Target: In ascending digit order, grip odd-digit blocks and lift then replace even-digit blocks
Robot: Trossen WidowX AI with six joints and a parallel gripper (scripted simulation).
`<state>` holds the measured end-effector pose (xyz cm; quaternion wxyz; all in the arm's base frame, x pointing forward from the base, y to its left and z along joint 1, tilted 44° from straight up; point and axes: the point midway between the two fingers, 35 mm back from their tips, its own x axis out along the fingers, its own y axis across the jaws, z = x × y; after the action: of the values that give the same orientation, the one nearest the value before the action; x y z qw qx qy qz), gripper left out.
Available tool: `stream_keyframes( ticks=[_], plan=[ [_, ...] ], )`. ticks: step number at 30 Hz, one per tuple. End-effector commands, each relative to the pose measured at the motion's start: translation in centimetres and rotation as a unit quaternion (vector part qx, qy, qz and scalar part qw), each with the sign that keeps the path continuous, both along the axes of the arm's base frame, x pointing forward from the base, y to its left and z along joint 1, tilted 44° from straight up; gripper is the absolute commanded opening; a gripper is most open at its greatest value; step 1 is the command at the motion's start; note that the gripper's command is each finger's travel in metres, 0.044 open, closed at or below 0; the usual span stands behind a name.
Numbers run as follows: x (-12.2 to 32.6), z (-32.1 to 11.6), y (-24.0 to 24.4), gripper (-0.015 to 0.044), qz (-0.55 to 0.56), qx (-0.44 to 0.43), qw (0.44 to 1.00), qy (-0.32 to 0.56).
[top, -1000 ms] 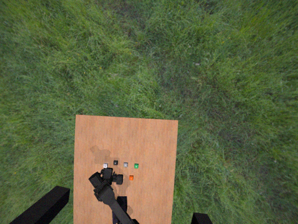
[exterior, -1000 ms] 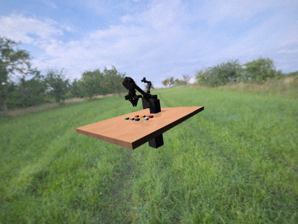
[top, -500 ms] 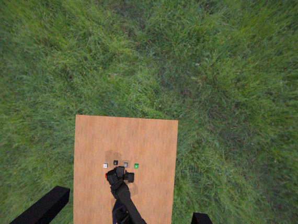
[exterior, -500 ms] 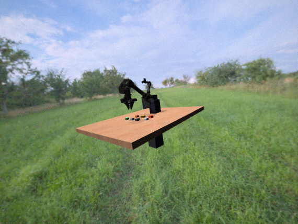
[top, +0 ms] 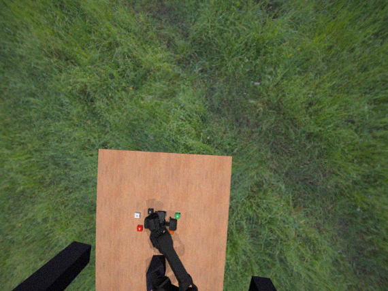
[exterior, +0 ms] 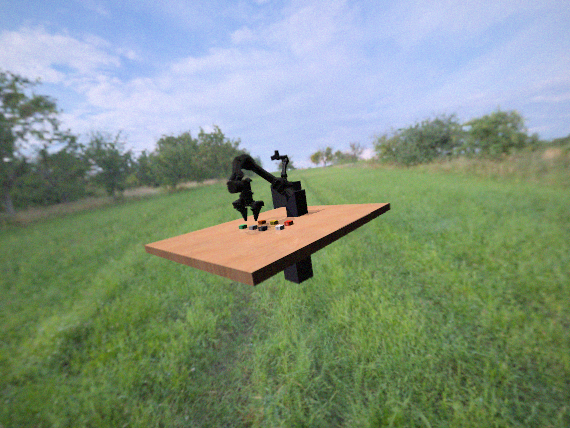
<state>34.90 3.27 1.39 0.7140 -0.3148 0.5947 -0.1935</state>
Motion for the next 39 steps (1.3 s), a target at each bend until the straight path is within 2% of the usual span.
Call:
stream_keyframes(
  ticks=[1,18,29,39],
  plan=[
    [-0.2,-0.8,-0.8,0.0400,0.000,-0.006,1.000,0.007],
    [0.3,-2.5,-2.5,0.0400,0.000,-0.007,1.000,0.006],
    [0.3,-2.5,-2.5,0.0120,0.000,-0.007,1.000,0.006],
    [0.3,-2.5,-2.5,0.0120,0.000,-0.007,1.000,0.006]
  ],
)
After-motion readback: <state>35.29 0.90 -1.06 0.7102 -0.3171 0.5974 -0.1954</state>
